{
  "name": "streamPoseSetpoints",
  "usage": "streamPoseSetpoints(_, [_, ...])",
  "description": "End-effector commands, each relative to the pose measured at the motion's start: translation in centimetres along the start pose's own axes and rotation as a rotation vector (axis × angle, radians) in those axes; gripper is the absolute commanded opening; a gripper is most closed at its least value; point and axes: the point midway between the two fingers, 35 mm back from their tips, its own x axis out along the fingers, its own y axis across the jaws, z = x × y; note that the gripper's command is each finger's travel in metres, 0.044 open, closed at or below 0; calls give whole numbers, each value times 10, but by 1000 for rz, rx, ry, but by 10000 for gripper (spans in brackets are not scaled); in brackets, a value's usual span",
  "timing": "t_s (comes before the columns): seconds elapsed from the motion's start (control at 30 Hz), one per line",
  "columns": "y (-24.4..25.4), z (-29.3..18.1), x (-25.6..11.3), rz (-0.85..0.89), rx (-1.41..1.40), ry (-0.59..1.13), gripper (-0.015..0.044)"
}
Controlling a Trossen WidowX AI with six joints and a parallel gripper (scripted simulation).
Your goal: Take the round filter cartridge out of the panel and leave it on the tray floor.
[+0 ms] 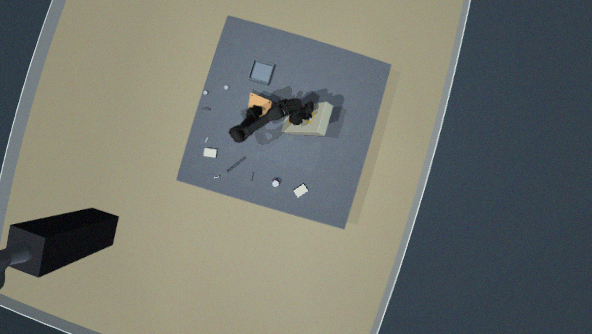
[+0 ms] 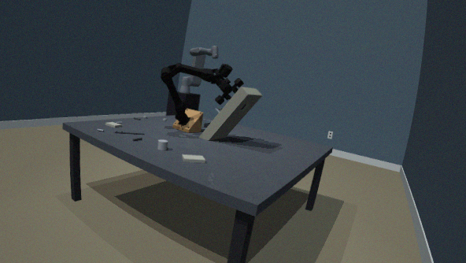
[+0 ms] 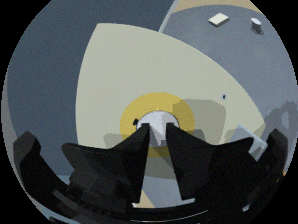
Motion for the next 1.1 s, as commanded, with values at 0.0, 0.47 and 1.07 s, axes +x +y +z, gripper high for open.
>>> streamPoseSetpoints(0.0, [0,-1,9,-4,195,15,0])
streamPoseSetpoints(0.47, [0,-1,9,-8,640,14,0])
streamPoseSetpoints(1.07, [0,-1,10,-6,495,14,0])
